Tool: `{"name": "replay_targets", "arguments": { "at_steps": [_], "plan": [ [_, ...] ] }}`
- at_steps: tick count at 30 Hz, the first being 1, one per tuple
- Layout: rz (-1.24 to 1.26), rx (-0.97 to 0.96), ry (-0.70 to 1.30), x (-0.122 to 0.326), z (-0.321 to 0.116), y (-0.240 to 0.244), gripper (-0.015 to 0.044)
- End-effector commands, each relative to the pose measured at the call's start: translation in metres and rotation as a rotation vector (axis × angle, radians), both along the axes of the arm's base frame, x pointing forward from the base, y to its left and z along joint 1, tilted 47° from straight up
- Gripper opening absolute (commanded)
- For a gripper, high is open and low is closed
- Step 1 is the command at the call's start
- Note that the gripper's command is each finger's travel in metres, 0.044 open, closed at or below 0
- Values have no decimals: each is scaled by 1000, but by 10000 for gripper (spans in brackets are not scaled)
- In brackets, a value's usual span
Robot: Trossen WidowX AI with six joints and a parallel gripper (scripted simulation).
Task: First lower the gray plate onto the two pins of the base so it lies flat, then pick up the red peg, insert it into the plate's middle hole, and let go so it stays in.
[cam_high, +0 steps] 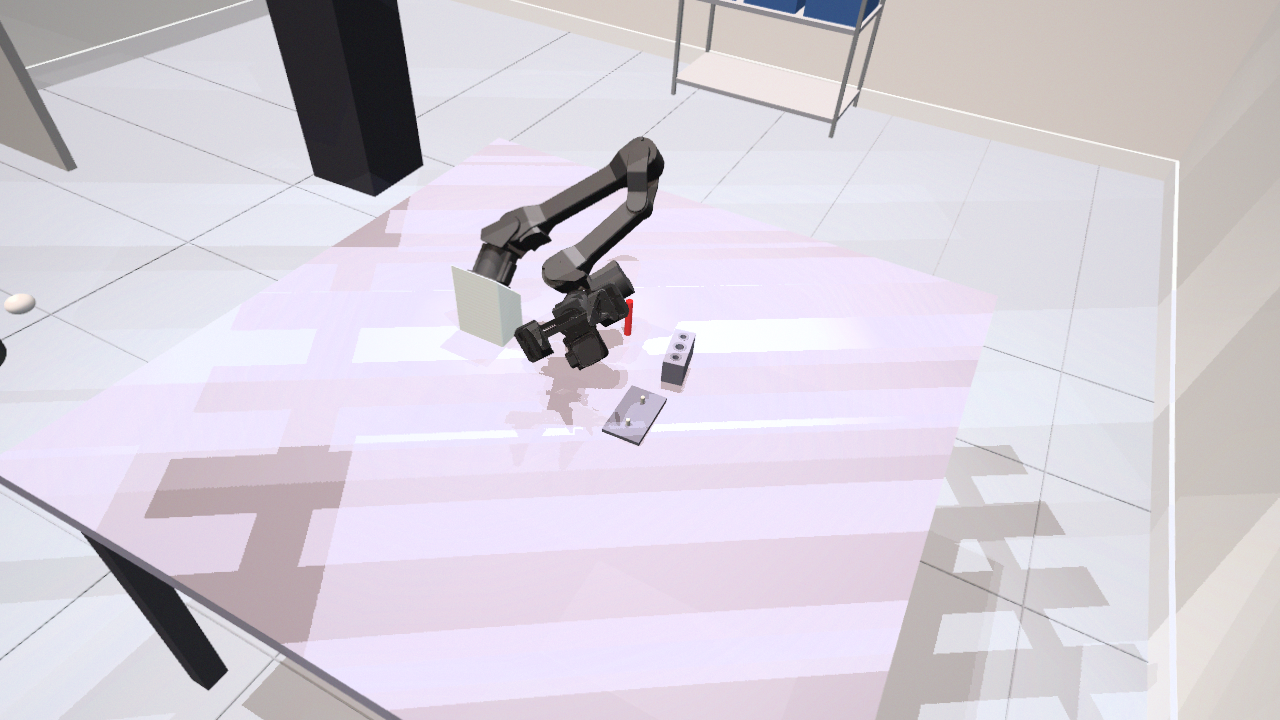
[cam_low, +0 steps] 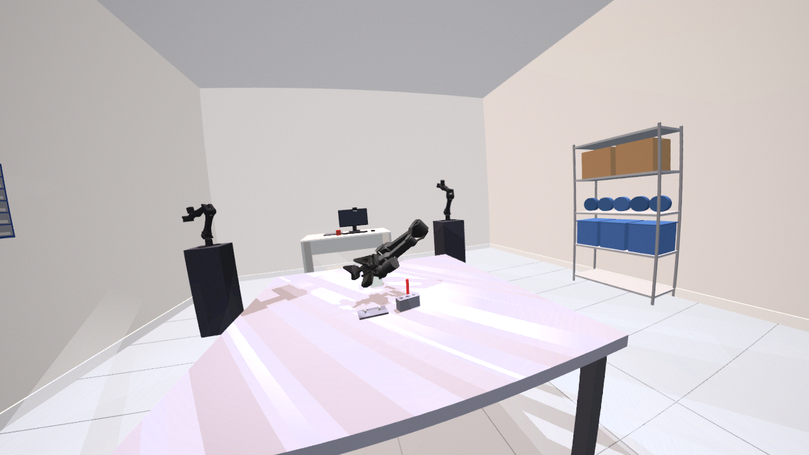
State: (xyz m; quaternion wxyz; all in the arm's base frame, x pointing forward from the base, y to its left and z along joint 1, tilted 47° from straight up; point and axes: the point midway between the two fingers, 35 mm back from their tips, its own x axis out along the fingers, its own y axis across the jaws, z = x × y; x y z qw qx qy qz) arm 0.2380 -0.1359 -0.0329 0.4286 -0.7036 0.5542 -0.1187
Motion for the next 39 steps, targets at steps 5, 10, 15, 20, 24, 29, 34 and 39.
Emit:
{"name": "replay_targets", "arguments": {
  "at_steps": [5,10,15,20,24,29,34,39],
  "plan": [
    [15,163,-93,26,-21,6,440],
    [-45,529,-251,71,-54,23,440],
    [-238,908,-367,103,-71,45,440],
    [-567,1252,-444,121,-66,71,440],
    [-885,1459,-488,131,-46,92,440],
    [-1019,1509,-486,130,-38,99,440],
    [-1195,1567,-487,130,-23,108,440],
    [-1228,1576,-486,130,-21,110,440]
  ]
}}
